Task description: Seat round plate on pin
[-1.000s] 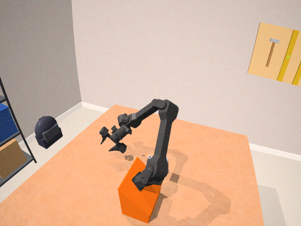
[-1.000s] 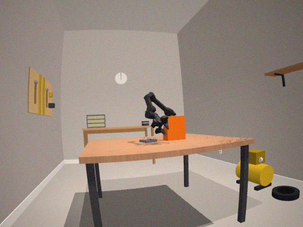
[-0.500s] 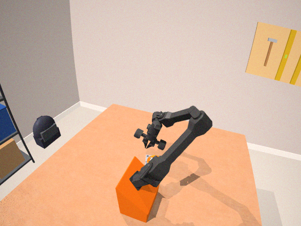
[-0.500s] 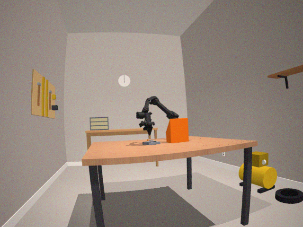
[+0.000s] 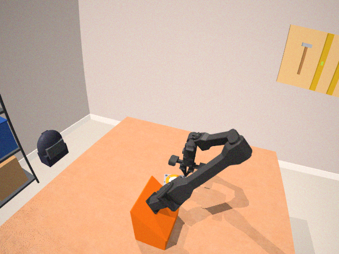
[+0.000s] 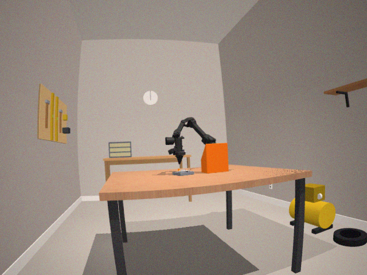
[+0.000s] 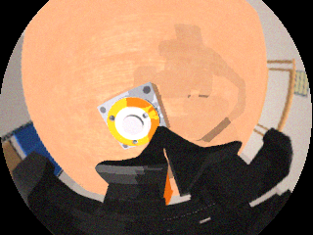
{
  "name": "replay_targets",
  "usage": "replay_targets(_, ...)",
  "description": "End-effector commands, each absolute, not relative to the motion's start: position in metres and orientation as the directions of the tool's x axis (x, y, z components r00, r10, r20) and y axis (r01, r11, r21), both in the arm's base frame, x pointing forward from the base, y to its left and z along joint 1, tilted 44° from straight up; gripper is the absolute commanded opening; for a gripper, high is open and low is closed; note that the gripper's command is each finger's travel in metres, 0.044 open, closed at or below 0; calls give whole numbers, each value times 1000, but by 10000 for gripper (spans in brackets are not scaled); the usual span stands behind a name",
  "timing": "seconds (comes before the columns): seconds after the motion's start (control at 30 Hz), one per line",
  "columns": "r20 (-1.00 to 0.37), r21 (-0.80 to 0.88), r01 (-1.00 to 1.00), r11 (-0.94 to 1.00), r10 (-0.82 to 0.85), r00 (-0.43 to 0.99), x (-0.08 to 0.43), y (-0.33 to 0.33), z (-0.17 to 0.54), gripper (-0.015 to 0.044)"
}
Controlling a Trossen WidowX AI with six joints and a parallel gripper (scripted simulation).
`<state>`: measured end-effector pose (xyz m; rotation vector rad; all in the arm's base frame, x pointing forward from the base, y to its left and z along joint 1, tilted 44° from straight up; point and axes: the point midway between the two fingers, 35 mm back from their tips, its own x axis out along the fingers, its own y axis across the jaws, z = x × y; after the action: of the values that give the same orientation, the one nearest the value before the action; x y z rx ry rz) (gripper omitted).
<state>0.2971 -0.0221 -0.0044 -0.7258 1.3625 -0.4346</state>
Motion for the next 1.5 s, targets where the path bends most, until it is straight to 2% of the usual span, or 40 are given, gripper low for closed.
replay_targets(0.0,-717,-696,-131,706,-675,172,298,-34,-14,0)
replay_targets(0.23,-715,-698,-130,704,-677,172,300,-54,-33,0)
replay_targets(1.47,-715,-698,-130,704,-677,173,318,-47,-36,0)
